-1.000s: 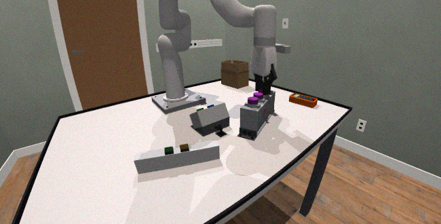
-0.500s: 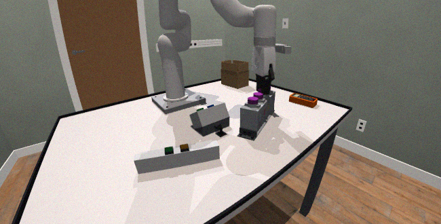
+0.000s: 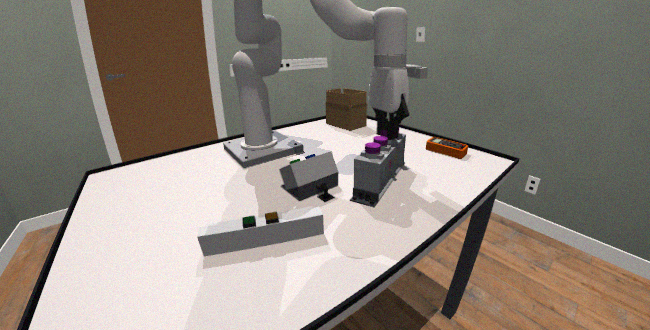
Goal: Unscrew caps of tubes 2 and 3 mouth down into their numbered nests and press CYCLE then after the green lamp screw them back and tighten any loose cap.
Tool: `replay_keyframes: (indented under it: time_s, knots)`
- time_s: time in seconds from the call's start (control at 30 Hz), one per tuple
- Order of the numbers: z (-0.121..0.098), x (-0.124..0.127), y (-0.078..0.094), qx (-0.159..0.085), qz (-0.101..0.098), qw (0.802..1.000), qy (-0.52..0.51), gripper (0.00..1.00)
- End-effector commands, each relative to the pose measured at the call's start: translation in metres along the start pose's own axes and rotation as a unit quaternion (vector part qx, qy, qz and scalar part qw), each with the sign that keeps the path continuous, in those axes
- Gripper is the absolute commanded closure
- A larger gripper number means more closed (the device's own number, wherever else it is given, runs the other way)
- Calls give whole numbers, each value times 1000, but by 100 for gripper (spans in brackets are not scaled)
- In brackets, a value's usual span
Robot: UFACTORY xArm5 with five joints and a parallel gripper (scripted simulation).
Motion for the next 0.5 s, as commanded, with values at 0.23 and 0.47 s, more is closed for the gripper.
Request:
replay_keyframes:
  time_s: [0.23,0.47]
  knots:
    - [1,1,-2,-3,-3,964,-267,100]
    - [1,1,-2,-4,-3,926,-377,100]
Point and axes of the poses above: the point where the finger pads meet when closed, its own y axis out along the fingers, its own x axis across the jaws, z = x × y, the point moved 5 cm from there along -y, back along the fingers, and after that the axes turned 9 degrees about -y, right-handed, at the moved point
